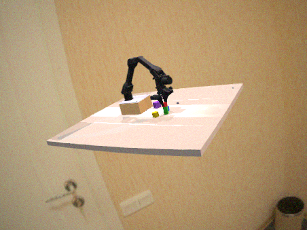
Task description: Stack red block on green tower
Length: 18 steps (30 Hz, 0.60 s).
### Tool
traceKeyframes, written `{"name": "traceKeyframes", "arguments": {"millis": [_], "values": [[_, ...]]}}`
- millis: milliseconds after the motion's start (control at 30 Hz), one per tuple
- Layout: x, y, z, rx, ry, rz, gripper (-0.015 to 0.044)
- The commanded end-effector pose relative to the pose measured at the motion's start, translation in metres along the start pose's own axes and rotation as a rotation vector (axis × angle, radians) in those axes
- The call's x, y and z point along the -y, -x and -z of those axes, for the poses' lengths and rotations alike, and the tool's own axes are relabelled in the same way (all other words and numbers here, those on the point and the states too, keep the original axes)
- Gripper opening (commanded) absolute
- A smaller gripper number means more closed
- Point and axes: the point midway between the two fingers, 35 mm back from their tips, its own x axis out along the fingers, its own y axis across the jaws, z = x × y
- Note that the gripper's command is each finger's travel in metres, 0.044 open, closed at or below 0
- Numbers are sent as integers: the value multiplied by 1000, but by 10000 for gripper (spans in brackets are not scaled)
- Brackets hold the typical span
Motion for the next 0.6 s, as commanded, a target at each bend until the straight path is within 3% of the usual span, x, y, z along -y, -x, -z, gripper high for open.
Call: {"name": "traceKeyframes", "arguments": {"millis": [0,67,567], "values": [[0,1,-1,4,4,0,0],[0,7,-1,4,4,0,0],[0,1,0,-1,0,0,394]]}}
